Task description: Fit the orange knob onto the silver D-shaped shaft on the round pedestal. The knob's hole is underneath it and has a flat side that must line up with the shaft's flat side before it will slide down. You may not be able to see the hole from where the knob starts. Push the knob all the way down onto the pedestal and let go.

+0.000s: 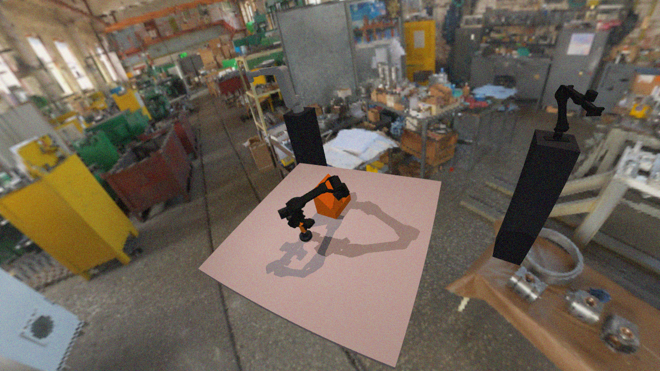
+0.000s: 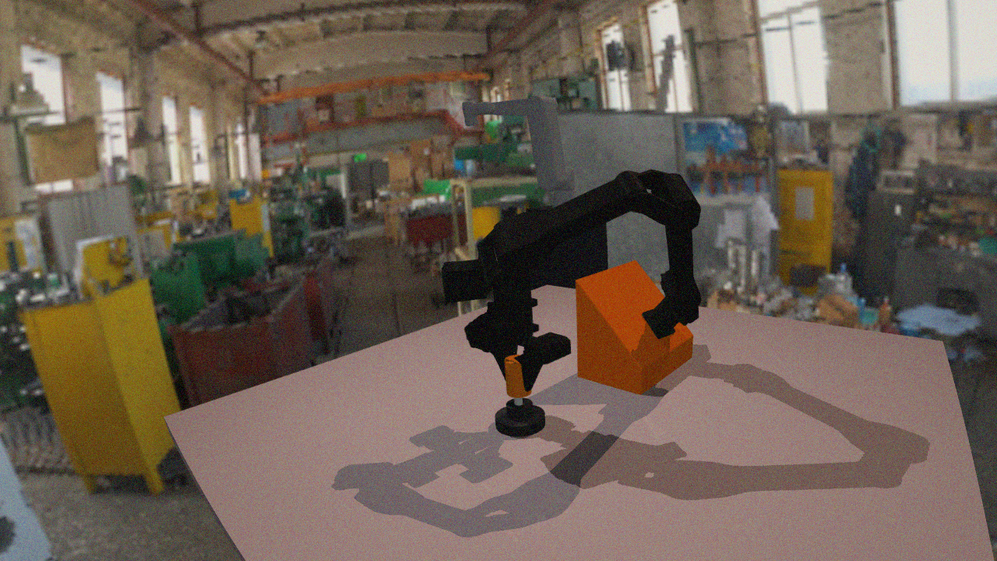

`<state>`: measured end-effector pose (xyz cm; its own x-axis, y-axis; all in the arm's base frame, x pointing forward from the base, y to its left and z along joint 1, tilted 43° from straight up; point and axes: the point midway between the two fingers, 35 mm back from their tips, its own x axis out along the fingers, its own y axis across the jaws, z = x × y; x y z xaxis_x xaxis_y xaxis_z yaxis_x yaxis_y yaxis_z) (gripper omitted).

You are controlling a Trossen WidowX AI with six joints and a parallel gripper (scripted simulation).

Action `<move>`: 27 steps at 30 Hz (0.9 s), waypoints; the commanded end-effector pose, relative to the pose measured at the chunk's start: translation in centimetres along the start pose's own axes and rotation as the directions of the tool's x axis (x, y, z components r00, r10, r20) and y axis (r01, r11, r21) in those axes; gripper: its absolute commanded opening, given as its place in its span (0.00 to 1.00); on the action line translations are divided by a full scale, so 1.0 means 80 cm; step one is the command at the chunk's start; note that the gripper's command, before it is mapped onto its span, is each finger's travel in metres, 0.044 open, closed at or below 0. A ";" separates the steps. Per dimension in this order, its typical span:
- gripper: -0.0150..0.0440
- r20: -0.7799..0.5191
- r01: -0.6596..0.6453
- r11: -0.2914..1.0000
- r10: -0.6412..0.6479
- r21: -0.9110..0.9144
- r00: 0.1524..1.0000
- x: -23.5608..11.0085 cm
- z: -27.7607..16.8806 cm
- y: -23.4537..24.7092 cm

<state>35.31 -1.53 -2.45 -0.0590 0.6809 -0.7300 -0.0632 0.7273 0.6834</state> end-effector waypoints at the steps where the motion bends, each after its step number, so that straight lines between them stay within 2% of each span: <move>1: 0.25 0.004 0.004 1.000 -0.004 -0.005 1.000 -0.002 0.004 0.001; 27: 0.25 0.004 0.004 1.000 -0.004 -0.005 1.000 0.004 0.000 -0.001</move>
<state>35.31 -1.41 -2.77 -0.0573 0.6794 -0.7315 -0.0661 0.7285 0.6818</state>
